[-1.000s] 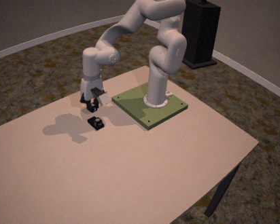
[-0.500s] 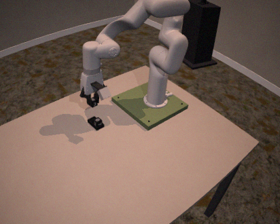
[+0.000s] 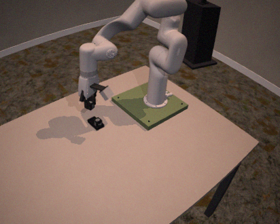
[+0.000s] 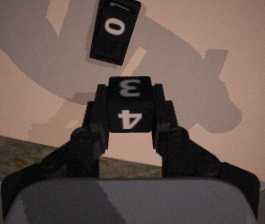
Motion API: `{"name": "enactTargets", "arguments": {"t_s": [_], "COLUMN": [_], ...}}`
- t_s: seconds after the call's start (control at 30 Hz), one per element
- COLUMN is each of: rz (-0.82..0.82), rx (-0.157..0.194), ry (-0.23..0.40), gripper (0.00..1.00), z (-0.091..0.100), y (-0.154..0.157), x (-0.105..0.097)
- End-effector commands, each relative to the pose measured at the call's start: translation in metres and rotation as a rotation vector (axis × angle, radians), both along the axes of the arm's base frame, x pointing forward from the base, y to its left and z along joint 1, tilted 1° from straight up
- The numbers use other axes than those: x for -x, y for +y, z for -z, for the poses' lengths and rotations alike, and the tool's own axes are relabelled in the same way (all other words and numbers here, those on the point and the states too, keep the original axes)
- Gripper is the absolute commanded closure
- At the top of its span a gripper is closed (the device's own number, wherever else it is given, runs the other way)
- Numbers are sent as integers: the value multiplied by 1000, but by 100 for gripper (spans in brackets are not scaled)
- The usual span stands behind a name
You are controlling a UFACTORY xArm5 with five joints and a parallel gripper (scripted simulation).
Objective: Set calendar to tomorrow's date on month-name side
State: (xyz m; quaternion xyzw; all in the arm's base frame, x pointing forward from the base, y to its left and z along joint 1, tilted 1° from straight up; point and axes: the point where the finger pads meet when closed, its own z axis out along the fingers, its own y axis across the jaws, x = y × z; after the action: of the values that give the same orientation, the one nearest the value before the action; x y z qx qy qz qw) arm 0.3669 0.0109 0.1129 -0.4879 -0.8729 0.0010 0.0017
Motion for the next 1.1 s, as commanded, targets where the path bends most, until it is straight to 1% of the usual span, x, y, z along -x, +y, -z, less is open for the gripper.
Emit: {"name": "enactTargets", "arguments": {"t_s": [0.0, 0.03, 0.2, 0.23, 0.47, 0.53, 0.57, 0.6, 0.73, 0.77, 0.8, 1.03, 1.07], "rz": [-122, -198, -306, -360, -564, -564, -598, -678, -778, -782, -838, -1044, -1044], "rx": [0, -1, -1, -1, -2, -2, -2, -3, -3, -3, -3, -4, -4], "ry": [1, 1, 1, 1, 2, 2, 2, 2, 2, 2, 2, 3, 3], "gripper": [71, 71, 71, 71, 71, 71, 71, 71, 71, 71, 71, 71, 71], "z": [-1, -1, 0, 0, 2, 2, 2, 3, 4, 4, 5, 8, 8], "y": [6, 10, 16, 20, 32, 32, 34, 39, 46, 46, 50, 64, 64], "x": [-9, -14, -21, -24, -37, -37, -39, -43, -49, -49, -53, -64, -64]}}
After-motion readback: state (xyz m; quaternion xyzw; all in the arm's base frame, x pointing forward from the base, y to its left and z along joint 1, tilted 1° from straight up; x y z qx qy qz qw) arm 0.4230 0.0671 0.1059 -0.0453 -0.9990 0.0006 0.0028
